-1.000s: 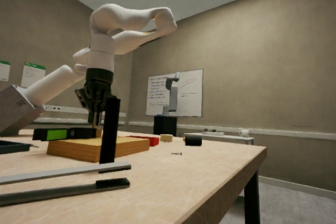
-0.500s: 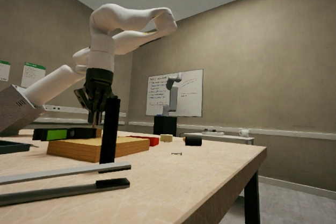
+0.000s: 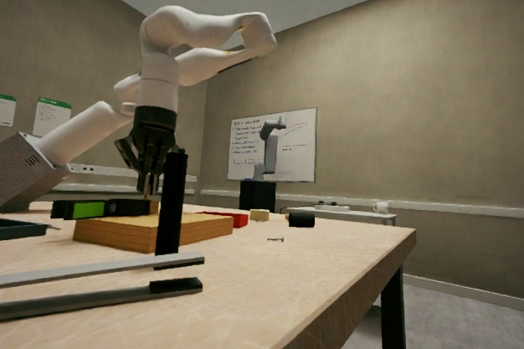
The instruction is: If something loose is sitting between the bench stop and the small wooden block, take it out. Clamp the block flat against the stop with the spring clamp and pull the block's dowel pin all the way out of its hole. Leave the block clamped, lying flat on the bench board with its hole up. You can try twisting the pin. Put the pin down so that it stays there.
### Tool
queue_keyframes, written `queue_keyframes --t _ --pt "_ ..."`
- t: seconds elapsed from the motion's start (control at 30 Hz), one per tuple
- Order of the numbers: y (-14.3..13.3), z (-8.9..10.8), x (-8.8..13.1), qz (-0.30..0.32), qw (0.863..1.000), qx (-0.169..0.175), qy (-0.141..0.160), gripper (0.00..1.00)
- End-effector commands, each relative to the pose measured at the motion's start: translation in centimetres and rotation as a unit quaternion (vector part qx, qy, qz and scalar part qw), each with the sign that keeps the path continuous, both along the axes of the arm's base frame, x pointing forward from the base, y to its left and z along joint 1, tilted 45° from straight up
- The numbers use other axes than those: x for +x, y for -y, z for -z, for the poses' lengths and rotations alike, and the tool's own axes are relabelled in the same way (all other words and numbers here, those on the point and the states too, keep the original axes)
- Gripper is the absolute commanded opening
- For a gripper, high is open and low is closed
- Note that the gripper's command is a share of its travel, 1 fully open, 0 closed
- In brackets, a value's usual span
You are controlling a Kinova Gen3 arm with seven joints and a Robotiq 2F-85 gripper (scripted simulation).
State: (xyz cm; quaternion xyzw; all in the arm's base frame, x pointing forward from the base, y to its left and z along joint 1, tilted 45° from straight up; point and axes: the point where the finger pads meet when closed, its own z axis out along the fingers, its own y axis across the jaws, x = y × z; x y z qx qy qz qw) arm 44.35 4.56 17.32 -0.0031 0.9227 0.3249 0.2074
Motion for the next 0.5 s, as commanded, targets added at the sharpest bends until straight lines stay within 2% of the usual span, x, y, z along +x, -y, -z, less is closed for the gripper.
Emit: queue_keyframes --t 0.0,0.47 --pt "0.08 -0.08 0.04 0.007 1.0 0.003 -0.004 0.1" --pt "0.09 -0.09 0.03 0.047 0.998 0.025 -0.039 0.1"
